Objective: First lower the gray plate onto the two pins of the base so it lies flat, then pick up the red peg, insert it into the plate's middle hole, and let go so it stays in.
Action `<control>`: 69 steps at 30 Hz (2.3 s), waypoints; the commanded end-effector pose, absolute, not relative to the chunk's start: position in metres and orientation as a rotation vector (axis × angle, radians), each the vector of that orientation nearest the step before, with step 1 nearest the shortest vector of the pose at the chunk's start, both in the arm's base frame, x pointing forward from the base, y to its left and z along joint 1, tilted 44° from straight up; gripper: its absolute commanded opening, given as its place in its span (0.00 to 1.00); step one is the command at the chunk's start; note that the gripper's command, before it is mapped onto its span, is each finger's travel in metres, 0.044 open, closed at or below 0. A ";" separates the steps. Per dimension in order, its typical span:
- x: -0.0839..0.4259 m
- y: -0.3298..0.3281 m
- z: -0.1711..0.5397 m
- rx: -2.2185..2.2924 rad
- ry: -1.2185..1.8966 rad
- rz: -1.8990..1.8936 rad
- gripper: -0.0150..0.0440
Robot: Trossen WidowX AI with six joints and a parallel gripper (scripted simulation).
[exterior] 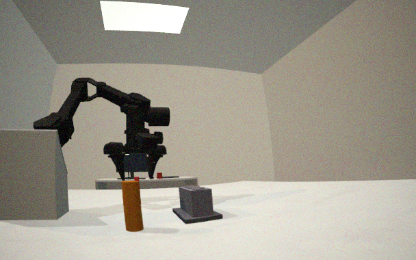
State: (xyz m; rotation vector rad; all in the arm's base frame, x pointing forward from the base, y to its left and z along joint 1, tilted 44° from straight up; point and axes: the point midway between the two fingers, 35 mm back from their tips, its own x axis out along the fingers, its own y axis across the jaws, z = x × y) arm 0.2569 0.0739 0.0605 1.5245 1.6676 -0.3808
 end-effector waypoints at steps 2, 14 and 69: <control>0.256 0.080 0.053 1.531 1.681 -0.387 1.00; 0.256 0.094 0.039 1.533 1.682 -0.385 1.00; 0.260 0.049 0.079 1.525 1.677 -0.395 0.25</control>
